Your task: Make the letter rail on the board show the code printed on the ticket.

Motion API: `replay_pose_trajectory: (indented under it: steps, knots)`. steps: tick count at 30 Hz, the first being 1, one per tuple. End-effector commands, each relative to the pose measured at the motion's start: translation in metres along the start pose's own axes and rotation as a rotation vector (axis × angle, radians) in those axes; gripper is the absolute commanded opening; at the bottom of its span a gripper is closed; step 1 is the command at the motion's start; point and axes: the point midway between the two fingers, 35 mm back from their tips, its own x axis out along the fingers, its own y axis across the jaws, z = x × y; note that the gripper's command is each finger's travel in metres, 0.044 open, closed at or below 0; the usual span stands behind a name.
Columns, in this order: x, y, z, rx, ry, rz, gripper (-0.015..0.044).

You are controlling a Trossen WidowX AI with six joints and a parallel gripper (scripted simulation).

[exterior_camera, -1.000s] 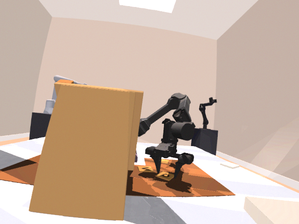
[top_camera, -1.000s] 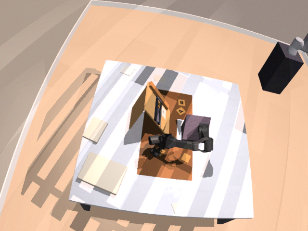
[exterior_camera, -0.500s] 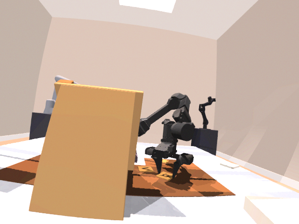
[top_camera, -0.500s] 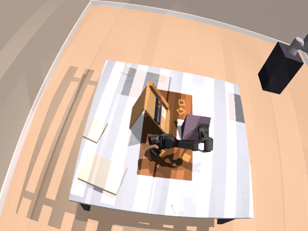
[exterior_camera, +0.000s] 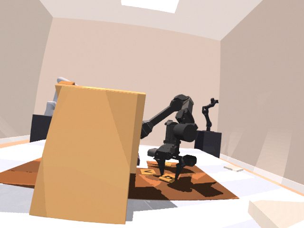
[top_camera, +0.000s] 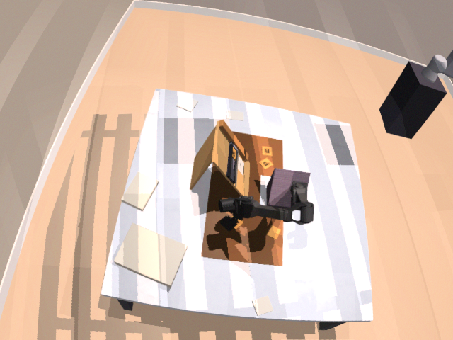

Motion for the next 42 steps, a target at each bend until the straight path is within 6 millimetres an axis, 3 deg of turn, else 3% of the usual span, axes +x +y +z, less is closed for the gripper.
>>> replay_pose_trajectory:
  steps: [1,37,42]
  knots:
    - [-0.003,0.000,0.000,-0.006,-0.001,0.001,0.0000]
    - [-0.026,-0.004,0.003,-0.006,-0.002,-0.001,0.0000]
    - [-0.033,-0.004,0.011,-0.075,-0.083,0.043,0.0000]
